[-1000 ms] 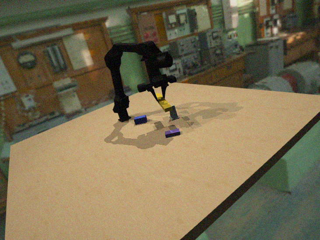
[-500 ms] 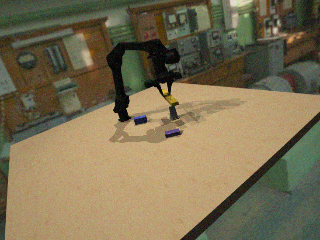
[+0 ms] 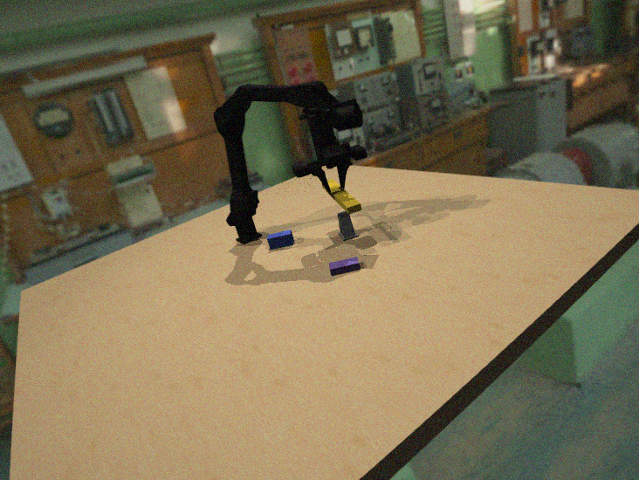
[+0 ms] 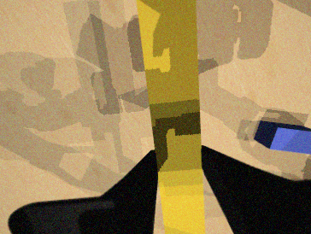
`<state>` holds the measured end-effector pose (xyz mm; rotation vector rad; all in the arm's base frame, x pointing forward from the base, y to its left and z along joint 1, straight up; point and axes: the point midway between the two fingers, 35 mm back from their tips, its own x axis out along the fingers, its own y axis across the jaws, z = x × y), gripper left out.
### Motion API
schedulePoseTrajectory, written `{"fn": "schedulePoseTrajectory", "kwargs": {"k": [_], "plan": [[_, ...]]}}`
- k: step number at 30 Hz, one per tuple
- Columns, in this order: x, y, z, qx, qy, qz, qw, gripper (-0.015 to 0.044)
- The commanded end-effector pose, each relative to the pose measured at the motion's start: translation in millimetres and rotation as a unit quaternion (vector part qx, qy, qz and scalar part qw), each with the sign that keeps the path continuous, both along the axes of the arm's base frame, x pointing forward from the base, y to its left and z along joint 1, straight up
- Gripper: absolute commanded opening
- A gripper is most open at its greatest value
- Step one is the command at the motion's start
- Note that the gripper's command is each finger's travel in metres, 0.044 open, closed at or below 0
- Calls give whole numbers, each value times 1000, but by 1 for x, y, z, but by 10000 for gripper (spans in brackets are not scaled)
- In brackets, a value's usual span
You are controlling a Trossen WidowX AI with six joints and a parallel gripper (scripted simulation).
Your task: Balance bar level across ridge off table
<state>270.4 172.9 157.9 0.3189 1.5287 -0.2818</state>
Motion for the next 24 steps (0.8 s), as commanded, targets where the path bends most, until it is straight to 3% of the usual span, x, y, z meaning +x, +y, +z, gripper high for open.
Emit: {"fn": "schedulePoseTrajectory", "kwargs": {"k": [1,24], "plan": [[0,0,-8,-2,1,-3,1000,0],[0,-1,-33,-2,1,-3,1000,0]]}}
